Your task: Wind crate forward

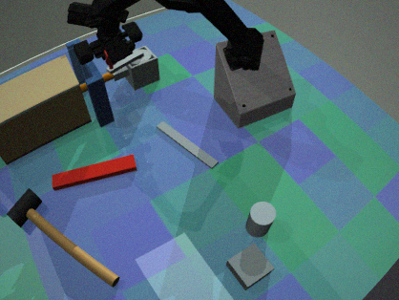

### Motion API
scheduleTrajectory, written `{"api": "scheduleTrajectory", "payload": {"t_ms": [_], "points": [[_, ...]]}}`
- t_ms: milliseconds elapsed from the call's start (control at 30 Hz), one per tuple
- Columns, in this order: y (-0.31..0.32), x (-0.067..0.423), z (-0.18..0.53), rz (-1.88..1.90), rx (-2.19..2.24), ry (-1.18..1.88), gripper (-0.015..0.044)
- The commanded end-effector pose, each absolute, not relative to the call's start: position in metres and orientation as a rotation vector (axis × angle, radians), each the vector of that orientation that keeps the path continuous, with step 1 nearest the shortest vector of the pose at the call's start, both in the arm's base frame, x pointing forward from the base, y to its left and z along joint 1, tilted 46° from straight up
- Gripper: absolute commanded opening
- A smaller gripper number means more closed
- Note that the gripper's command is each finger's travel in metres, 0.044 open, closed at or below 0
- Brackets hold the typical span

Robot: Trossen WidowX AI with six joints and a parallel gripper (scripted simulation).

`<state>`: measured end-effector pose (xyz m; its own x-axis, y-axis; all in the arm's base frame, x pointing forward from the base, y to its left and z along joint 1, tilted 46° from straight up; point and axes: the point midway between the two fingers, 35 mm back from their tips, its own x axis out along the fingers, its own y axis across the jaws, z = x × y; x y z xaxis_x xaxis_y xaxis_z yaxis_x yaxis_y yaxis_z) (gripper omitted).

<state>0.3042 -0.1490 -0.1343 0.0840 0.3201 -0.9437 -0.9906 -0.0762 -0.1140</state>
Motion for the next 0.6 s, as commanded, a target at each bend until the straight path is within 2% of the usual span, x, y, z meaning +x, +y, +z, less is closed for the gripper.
{"api": "scheduleTrajectory", "payload": {"t_ms": [0,567], "points": [[-0.14,0.301,-0.131,1.347,-1.06,0.839,0.0],[-0.128,0.291,-0.119,1.348,-1.058,0.839,0.0]]}}
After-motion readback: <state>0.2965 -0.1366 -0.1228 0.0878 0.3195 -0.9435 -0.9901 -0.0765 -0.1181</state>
